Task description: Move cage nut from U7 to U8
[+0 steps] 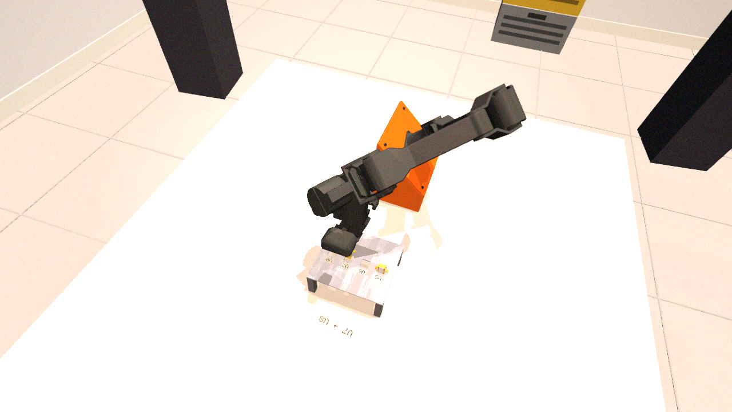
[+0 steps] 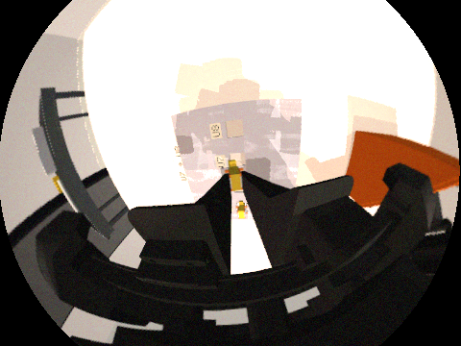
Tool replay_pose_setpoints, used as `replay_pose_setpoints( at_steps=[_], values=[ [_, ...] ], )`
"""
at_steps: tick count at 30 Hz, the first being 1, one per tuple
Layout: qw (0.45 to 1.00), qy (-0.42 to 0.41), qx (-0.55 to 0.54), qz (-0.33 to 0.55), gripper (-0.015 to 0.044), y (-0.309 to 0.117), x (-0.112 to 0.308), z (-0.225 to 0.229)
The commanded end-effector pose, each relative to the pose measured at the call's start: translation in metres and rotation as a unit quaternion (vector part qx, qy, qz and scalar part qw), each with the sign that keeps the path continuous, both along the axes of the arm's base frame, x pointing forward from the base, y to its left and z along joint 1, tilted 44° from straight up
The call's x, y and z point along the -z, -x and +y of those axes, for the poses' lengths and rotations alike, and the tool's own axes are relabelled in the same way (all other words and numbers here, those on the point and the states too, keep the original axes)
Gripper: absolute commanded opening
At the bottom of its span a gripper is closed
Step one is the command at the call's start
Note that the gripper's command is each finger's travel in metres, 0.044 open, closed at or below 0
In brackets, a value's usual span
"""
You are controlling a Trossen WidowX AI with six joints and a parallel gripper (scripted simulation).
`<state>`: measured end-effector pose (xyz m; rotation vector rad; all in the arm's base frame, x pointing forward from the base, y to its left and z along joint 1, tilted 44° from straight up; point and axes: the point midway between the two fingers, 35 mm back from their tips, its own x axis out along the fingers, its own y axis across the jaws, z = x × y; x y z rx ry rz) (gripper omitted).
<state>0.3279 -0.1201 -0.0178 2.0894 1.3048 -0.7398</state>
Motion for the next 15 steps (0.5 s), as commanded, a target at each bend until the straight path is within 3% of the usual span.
replay_pose_setpoints(
  at_steps=[1,15],
  values=[
    [1.000,0.003,-0.002,-0.001,0.0028,-0.0003,-0.0011,-0.0014],
    [1.000,0.004,0.010,-0.012,0.0028,0.0033,-0.0076,-0.0069]
  ],
)
